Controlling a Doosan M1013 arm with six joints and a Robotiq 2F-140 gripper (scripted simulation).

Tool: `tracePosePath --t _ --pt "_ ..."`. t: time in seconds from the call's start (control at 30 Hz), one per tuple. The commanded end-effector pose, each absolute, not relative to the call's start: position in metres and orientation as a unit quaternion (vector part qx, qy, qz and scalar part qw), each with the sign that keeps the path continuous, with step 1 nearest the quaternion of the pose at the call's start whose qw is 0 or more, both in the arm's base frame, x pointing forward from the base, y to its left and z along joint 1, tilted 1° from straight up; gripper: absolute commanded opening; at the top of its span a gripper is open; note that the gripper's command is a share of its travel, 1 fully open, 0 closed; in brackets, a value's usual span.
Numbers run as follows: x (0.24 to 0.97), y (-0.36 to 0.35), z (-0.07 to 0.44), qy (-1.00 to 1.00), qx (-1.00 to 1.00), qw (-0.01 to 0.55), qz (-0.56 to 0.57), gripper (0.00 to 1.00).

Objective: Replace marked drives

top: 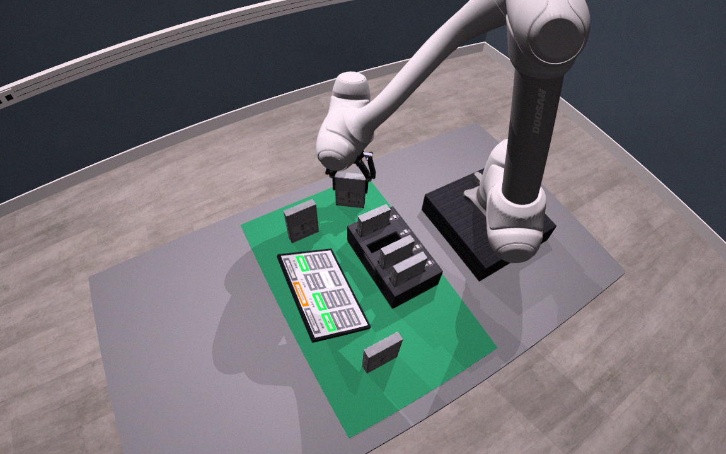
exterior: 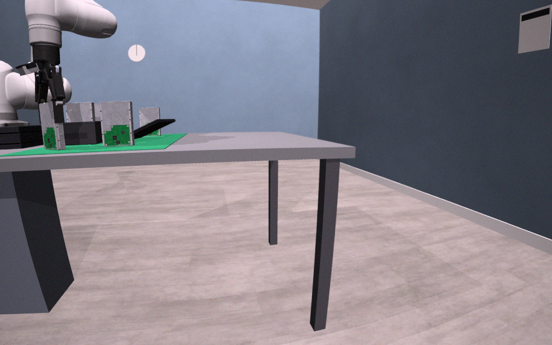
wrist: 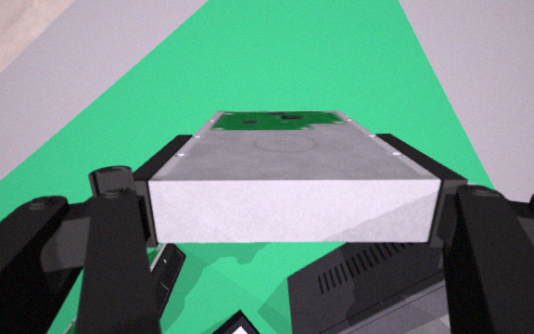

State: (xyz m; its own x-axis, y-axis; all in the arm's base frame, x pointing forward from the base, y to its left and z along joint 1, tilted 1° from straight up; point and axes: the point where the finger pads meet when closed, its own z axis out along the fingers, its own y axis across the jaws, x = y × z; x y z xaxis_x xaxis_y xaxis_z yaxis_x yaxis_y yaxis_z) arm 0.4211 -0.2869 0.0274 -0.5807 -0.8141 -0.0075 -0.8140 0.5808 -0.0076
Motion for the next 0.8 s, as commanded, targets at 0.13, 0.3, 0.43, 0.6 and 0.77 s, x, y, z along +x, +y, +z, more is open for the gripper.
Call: tracePosePath --t 0.13,0.3,0.43,0.6,0.77 --pt "0.4217 -0.2872 0.028 0.889 -0.458 0.006 -0.002 0.1" --pt "0.4217 -0.2872 0.0282 0.889 -0.458 0.006 -0.002 0.1" --pt "0.4216 -0.2872 0.0287 0.889 -0.458 0.006 -0.002 0.1" --pt "0.4216 -0.2872 0.0309 0.889 -0.458 0.006 -0.002 0.1" --pt "0.4216 -0.2873 0.0355 0.889 -0.458 0.006 -0.002 0.1"
